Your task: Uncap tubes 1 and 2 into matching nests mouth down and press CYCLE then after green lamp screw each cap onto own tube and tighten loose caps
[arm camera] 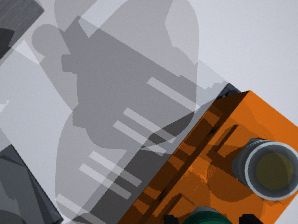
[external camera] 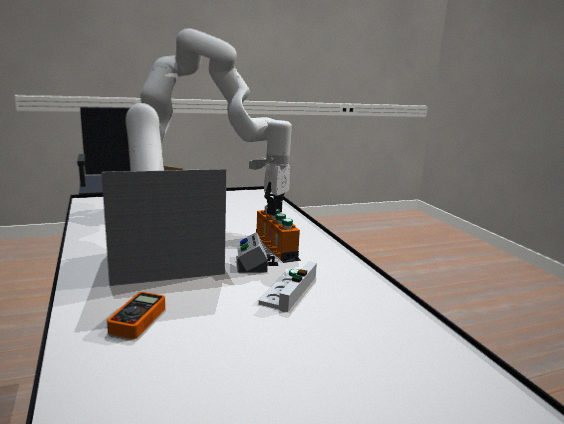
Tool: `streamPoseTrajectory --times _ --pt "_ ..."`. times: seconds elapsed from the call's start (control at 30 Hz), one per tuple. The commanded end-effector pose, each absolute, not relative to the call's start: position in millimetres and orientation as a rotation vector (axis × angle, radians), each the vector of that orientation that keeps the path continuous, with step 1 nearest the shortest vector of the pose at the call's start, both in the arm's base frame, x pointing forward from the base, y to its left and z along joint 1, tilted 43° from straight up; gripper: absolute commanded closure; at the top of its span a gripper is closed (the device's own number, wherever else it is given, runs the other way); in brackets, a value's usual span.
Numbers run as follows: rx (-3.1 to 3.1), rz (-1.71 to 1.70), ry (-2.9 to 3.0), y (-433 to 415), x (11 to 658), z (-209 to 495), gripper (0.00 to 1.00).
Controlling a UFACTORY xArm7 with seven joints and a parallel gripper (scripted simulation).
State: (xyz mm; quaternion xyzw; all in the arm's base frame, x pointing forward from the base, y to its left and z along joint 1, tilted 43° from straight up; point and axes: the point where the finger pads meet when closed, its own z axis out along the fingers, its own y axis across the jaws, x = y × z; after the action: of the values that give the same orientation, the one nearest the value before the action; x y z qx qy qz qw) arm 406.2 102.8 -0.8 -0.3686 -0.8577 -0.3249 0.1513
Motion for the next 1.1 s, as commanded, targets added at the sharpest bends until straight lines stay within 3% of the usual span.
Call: streamPoseTrajectory --times 0.0,0.17,0.2,0.53,1.07 --pt "-0.947 -0.994 -2.541 100.5 407.8 -0.4 1.0" --pt "-0.947 -0.994 -2.541 100.5 407.8 -0.4 1.0" --pt "-0.947 -0.994 -2.541 100.5 407.8 -0.4 0.54" --pt "-0.947 -0.994 -2.541 100.5 407.8 -0.4 0.54" --pt "-1.83 -0.681 -1.729 100.6 407.8 -0.4 0.54"
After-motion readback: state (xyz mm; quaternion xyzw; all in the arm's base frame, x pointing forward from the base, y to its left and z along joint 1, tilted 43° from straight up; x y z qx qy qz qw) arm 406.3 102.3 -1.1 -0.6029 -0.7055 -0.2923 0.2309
